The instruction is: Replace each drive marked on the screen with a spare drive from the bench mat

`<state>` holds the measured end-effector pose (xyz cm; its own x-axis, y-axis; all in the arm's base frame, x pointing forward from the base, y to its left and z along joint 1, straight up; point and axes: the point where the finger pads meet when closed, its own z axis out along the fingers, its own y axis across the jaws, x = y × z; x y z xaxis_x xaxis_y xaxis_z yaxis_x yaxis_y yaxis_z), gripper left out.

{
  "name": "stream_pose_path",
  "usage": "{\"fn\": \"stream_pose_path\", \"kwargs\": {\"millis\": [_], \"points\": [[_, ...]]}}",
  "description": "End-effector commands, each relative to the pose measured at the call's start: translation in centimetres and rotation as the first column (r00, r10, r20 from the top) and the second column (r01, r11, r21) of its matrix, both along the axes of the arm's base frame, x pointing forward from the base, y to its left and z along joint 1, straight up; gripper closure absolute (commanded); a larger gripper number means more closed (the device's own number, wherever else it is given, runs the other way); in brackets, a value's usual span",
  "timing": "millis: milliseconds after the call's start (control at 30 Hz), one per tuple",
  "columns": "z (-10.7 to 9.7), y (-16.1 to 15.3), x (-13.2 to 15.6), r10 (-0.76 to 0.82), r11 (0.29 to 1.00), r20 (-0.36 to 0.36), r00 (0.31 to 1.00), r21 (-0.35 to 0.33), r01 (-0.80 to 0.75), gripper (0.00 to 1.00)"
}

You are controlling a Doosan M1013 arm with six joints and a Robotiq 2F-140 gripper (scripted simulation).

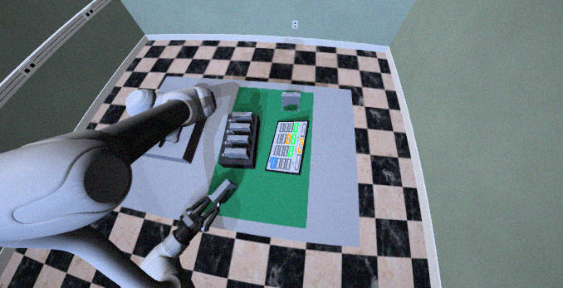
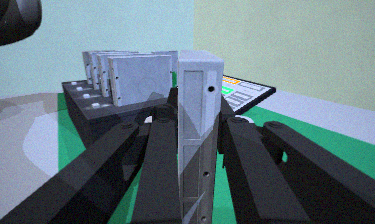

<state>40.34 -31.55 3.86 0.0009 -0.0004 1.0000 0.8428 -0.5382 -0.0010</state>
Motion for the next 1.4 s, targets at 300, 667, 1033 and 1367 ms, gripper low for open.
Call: {"fn": "stream_pose_path", "kwargs": {"millis": [300, 667, 1033, 1367], "points": [[-0.9, 0.0, 0.0, 0.000, 1.000, 0.001, 1.000, -0.001, 0.000, 0.90], [-1.7, 0.0, 0.0, 0.000, 1.000, 0.001, 1.000, -0.001, 0.000, 0.90], [-2.2, 0.0, 0.0, 0.000, 1.000, 0.001, 1.000, -0.001, 0.000, 0.90], [-2.4, 0.0, 0.0, 0.000, 1.000, 0.001, 1.000, -0.001, 0.000, 0.90]]}}
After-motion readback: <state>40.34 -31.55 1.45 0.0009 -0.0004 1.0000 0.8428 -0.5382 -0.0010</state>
